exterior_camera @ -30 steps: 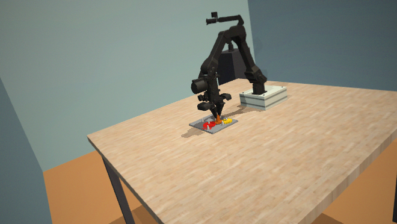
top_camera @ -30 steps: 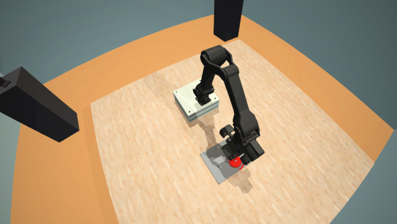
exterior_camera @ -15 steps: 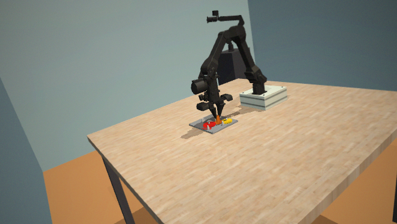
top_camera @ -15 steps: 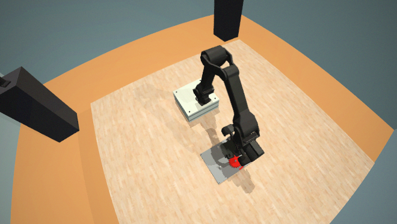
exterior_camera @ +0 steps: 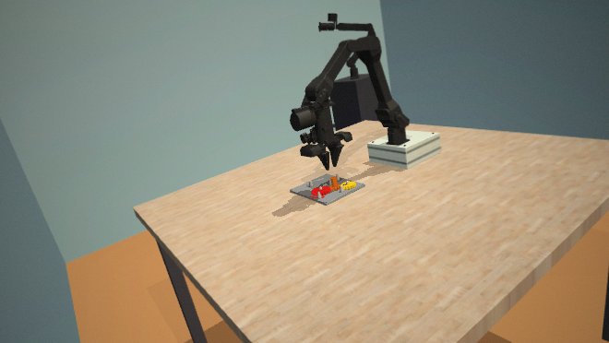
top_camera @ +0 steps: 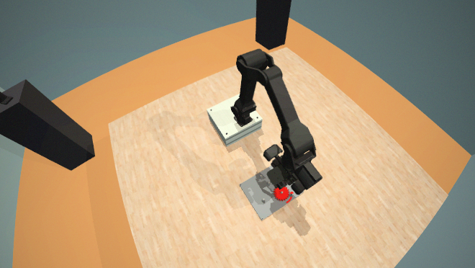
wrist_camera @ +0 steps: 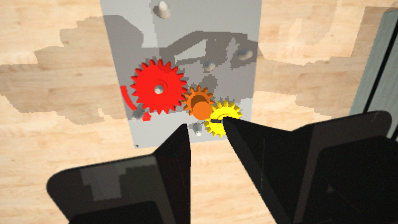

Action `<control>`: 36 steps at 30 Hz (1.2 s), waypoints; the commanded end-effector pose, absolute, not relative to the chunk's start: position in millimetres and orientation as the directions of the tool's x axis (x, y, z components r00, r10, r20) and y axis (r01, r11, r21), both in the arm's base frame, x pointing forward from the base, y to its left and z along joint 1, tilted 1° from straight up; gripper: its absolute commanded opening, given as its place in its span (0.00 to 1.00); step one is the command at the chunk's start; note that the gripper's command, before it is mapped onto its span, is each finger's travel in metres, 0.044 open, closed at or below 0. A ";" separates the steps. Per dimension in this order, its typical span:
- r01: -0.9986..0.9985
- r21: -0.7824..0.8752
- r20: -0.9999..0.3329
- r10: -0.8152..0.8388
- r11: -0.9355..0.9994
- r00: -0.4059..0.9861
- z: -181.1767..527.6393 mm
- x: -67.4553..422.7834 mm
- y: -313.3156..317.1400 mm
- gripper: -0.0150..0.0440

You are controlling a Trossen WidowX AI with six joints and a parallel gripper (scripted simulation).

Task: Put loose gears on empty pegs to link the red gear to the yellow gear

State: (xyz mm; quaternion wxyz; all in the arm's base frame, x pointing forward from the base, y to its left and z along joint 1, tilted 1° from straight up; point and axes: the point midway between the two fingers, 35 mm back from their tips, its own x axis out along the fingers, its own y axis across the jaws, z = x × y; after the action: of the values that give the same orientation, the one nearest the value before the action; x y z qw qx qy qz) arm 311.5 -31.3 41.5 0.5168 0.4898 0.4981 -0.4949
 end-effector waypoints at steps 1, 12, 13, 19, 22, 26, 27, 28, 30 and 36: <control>1.000 0.010 -1.000 -0.023 0.027 0.010 50.8 310.7 -31.0 0.58; 1.000 0.010 -1.000 -0.023 0.027 0.010 90.5 305.9 -29.7 1.00; 1.000 0.010 -1.000 -0.023 0.027 0.010 90.5 305.9 -29.7 1.00; 1.000 0.010 -1.000 -0.023 0.027 0.010 90.5 305.9 -29.7 1.00; 1.000 0.010 -1.000 -0.023 0.027 0.010 90.5 305.9 -29.7 1.00; 1.000 0.010 -1.000 -0.023 0.027 0.010 90.5 305.9 -29.7 1.00; 1.000 0.010 -1.000 -0.023 0.027 0.010 90.5 305.9 -29.7 1.00; 1.000 0.010 -1.000 -0.023 0.027 0.010 90.5 305.9 -29.7 1.00; 1.000 0.010 -1.000 -0.023 0.027 0.010 90.5 305.9 -29.7 1.00; 1.000 0.010 -1.000 -0.023 0.027 0.010 90.5 305.9 -29.7 1.00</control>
State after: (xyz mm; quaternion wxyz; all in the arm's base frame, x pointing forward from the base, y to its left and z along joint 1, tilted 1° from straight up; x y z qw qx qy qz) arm 306.1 -29.9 88.5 0.5150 0.4877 0.5006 -0.4963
